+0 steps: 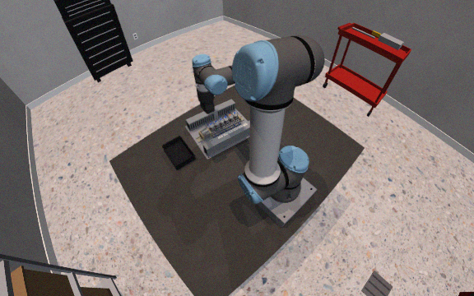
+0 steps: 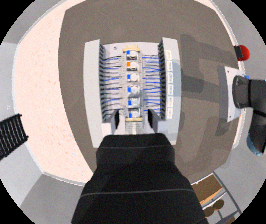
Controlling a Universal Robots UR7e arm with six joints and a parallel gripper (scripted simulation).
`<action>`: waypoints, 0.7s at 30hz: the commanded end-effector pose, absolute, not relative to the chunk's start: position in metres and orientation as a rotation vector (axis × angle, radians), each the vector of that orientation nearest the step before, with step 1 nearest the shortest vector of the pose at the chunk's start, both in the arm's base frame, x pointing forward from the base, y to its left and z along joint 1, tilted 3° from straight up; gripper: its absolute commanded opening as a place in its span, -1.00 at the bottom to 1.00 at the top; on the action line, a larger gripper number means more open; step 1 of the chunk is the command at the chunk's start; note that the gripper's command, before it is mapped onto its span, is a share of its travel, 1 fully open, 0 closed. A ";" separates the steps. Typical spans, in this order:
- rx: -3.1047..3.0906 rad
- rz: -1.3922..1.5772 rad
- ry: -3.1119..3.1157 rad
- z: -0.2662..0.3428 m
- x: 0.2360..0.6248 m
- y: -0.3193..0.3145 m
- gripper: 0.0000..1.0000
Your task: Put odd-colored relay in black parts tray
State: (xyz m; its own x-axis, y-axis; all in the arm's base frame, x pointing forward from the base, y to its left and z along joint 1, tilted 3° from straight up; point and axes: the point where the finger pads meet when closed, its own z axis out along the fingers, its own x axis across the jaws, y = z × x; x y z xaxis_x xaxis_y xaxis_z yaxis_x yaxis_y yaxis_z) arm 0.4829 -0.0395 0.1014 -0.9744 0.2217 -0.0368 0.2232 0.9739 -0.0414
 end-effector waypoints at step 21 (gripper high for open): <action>0.350 -0.072 3.090 0.103 0.472 -0.081 0.97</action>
